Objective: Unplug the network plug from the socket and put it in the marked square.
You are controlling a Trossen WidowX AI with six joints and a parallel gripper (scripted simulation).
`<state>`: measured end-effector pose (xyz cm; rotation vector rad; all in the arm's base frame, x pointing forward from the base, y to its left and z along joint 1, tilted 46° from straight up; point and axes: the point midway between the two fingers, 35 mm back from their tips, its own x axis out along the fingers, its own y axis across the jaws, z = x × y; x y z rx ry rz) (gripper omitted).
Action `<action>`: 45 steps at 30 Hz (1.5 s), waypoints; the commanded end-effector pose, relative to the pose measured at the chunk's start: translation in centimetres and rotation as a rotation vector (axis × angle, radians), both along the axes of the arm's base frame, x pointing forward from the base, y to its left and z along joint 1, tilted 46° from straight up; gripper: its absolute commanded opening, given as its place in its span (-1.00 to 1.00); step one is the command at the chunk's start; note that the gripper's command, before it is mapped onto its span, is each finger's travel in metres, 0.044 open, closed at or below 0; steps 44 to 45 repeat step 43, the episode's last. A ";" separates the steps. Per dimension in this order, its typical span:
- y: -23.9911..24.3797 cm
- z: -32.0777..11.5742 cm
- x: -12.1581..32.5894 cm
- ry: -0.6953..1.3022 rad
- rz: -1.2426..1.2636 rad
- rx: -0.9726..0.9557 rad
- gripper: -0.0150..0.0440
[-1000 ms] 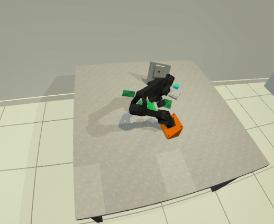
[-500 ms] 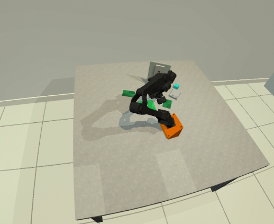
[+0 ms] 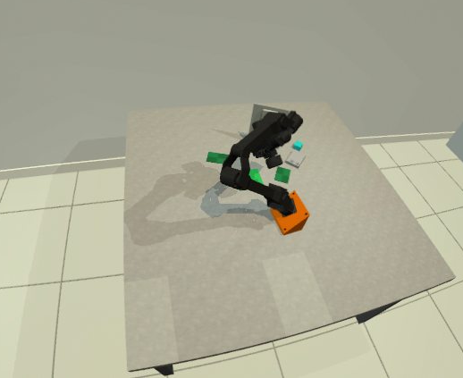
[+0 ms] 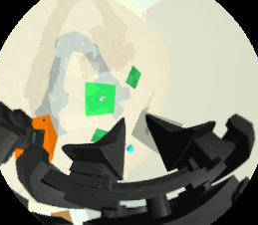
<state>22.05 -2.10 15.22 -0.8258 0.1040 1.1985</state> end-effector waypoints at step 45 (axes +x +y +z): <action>-2.2 2.4 0.2 0.015 -0.031 0.000 1.00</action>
